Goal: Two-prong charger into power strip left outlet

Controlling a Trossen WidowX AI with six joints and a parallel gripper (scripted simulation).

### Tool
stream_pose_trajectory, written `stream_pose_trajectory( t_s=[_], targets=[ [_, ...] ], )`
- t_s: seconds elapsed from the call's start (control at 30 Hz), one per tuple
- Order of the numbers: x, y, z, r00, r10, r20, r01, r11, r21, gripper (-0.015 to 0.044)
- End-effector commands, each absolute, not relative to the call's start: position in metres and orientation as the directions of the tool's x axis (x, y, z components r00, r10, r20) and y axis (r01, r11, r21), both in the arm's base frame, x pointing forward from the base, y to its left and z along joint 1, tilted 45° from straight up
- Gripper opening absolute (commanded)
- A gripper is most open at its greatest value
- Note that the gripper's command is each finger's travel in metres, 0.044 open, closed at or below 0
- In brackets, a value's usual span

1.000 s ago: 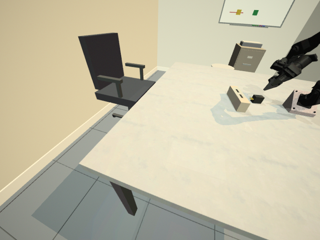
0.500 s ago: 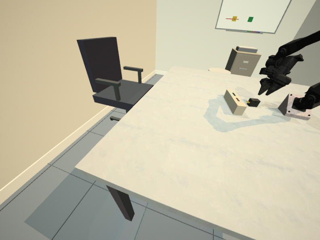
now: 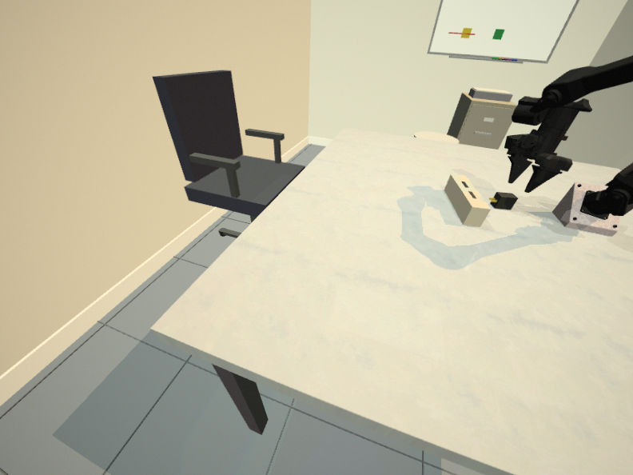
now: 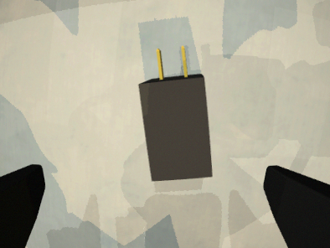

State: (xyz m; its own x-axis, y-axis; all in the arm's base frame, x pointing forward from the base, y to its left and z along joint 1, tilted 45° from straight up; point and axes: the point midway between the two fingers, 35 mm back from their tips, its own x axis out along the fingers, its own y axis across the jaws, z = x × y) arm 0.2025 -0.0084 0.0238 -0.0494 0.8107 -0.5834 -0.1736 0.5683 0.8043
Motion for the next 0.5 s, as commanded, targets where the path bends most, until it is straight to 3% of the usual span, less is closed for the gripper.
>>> stream_pose_trajectory(
  t_s=[0.0,0.47],
  targets=[
    [0.2068,-0.0077,0.0237,-0.090,0.771,-0.631,-0.223,0.602,0.767,0.0440],
    [0.2162,-0.0060,0.0260,-0.165,0.666,-0.728,-0.333,0.657,0.676,0.0440]
  ],
)
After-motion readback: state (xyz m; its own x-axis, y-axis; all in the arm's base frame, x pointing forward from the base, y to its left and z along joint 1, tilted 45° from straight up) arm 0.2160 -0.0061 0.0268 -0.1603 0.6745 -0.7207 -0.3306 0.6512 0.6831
